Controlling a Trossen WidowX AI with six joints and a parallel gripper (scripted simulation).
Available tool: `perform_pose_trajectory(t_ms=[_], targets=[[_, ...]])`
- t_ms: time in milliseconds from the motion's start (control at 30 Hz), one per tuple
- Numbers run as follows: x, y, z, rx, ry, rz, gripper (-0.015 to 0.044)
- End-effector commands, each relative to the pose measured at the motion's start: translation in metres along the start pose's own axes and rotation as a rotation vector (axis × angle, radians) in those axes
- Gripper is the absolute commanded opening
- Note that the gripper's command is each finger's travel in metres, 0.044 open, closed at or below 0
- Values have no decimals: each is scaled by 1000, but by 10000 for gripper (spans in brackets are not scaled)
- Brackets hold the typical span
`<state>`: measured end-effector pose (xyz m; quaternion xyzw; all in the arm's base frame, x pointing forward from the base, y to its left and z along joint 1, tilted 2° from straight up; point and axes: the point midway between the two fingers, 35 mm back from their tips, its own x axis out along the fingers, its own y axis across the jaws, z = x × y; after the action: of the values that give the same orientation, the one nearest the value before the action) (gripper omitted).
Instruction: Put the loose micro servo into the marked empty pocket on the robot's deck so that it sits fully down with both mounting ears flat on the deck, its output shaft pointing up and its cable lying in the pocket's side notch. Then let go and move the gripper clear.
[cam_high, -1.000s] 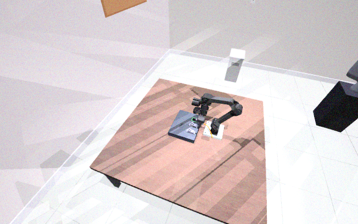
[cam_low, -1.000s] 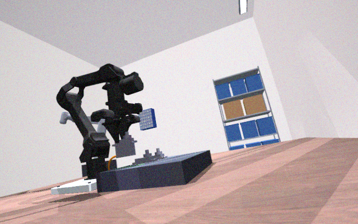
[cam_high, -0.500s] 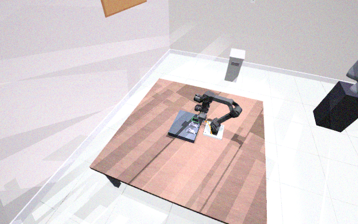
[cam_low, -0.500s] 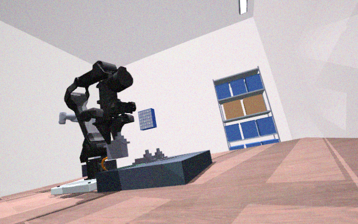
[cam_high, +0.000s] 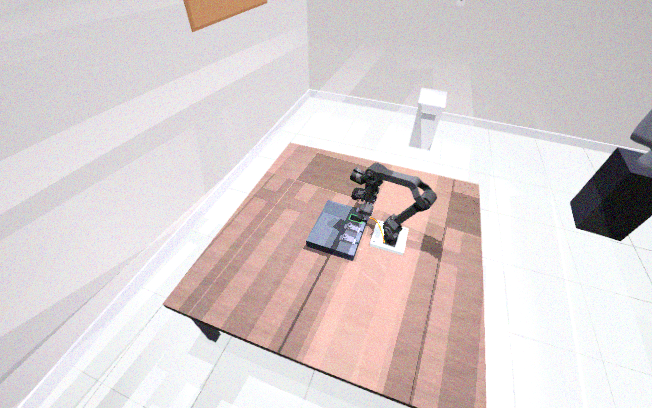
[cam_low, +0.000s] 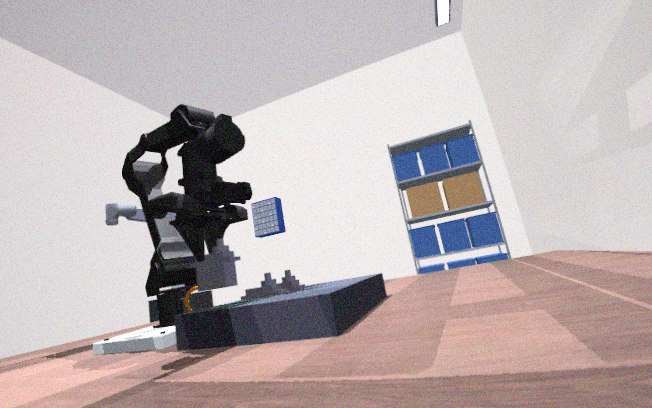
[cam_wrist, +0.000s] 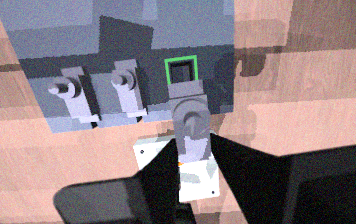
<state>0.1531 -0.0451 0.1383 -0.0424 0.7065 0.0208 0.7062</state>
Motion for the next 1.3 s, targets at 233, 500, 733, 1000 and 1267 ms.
perform_pose_trajectory(t_ms=[233, 500, 733, 1000, 1267], targets=[[-2, -2, 36, 25, -12, -6, 0], [4, -2, 36, 25, -12, -6, 0], [15, -2, 37, 25, -12, -6, 0], [18, -2, 37, 25, -12, -6, 0], [19, -2, 37, 25, -12, -6, 0]])
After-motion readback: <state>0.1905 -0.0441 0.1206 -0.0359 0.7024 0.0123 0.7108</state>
